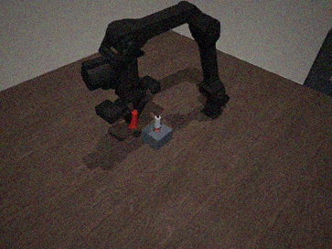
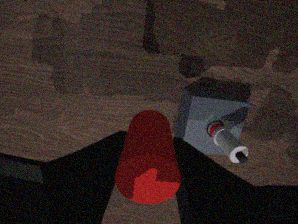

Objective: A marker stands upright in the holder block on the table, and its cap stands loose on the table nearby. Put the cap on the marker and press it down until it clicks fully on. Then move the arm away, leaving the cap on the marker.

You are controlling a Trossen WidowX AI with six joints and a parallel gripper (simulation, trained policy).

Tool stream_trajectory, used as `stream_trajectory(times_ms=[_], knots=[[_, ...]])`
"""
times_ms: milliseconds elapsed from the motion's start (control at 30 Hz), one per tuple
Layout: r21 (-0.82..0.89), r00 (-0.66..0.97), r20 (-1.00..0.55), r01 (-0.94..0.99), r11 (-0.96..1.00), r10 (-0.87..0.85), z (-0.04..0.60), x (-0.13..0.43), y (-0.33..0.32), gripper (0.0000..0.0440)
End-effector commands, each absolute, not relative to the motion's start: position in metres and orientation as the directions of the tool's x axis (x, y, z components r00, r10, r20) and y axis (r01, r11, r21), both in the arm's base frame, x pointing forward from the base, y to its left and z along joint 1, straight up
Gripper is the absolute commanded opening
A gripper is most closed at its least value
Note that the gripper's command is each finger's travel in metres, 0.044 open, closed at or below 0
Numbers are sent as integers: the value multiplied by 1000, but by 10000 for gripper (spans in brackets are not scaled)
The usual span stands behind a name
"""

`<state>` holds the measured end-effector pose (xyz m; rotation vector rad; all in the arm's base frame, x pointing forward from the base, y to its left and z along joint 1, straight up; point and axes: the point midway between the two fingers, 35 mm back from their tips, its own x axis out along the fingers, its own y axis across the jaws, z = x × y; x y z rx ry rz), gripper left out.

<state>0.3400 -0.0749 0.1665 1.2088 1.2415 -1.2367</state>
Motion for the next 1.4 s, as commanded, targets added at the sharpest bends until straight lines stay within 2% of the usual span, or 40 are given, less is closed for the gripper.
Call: stream_trajectory(times_ms=[0,1067,1367], knots=[[-42,-42,-999,999,-5,21,174,331,-69,76],[-97,-98,-994,995,28,43,183,266,-49,0],[-108,-109,-993,994,22,46,173,260,-50,0]])
